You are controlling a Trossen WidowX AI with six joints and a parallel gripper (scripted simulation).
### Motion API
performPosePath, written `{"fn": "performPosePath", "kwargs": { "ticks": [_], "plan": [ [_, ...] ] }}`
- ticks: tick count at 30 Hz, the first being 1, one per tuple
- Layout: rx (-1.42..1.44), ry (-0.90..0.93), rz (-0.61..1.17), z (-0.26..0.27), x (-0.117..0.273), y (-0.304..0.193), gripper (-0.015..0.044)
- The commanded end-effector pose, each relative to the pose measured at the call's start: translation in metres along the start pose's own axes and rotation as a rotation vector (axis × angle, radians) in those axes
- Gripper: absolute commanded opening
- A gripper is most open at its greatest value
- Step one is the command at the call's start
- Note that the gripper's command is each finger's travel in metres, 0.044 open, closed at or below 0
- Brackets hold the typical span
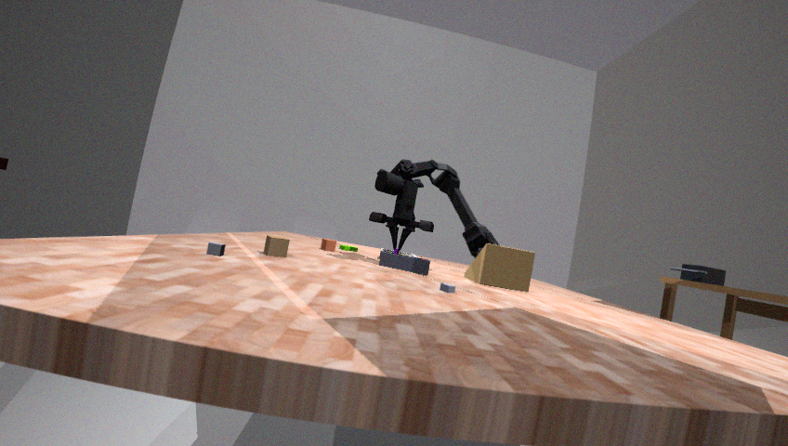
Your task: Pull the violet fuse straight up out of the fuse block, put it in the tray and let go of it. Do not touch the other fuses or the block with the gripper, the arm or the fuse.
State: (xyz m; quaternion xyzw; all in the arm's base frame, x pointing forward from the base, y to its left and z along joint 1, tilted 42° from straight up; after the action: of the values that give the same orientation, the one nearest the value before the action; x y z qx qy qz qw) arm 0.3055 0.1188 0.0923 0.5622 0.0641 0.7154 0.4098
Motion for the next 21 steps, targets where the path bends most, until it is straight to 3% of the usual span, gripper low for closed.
{"fn": "performPosePath", "kwargs": {
  "ticks": [1, 21],
  "plan": [
    [-0.003, -0.001, 0.004, -0.0002, 0.0031, -0.0005, 0.0],
    [-0.002, 0.0, 0.004, -0.0003, 0.013, -0.0004, 0.0]
  ]
}}
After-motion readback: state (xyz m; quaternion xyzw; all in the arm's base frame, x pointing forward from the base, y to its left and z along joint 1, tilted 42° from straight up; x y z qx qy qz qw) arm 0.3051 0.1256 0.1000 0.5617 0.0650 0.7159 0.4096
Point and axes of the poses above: the point midway between the two fingers, 35 mm back from their tips, its own x axis back along the fingers, its own z axis across the jaws, y = z × x, the point moved 10 cm from there along x, back along the fingers, and after that the axes turned 13 degrees about -x, right-handed, at the moved point
